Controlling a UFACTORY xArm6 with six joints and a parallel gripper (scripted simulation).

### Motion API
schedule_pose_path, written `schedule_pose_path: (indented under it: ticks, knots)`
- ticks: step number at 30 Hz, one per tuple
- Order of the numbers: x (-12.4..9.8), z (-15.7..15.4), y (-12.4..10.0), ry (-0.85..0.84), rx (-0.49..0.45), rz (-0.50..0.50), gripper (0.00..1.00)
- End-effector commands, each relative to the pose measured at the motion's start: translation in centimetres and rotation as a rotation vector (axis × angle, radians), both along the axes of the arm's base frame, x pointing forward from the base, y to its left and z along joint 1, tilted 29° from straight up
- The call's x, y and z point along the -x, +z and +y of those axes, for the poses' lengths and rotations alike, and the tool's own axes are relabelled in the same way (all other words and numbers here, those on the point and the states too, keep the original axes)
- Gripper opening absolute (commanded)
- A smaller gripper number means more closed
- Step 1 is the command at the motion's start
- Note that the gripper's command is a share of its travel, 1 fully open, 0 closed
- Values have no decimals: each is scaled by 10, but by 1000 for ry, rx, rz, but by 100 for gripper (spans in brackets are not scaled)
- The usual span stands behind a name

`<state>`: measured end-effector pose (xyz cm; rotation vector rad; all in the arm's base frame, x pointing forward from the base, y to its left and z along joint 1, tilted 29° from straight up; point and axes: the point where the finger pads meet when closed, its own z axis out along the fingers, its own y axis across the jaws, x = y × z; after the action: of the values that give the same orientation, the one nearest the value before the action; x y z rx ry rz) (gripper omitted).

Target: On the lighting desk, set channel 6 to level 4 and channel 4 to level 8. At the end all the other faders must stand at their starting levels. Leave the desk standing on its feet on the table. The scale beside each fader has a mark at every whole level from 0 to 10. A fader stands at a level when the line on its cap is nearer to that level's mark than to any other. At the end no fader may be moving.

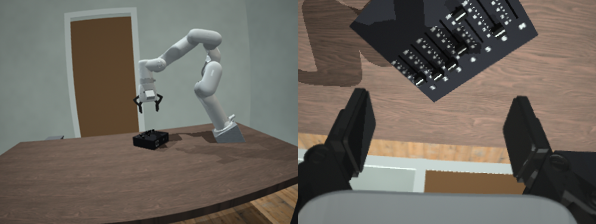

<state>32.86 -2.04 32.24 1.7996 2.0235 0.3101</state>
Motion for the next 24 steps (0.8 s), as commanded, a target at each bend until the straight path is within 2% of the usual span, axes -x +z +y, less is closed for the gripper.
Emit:
schedule_pose_path:
  ticks: [1,12,20,24]
  knots:
    - [-2,0,-2,-23,18,-28,100]
    - [-7,-2,-4,17,39,-22,100]
    - [-54,-26,-31,357,218,28,100]
    - [-68,-37,-43,496,296,50,100]
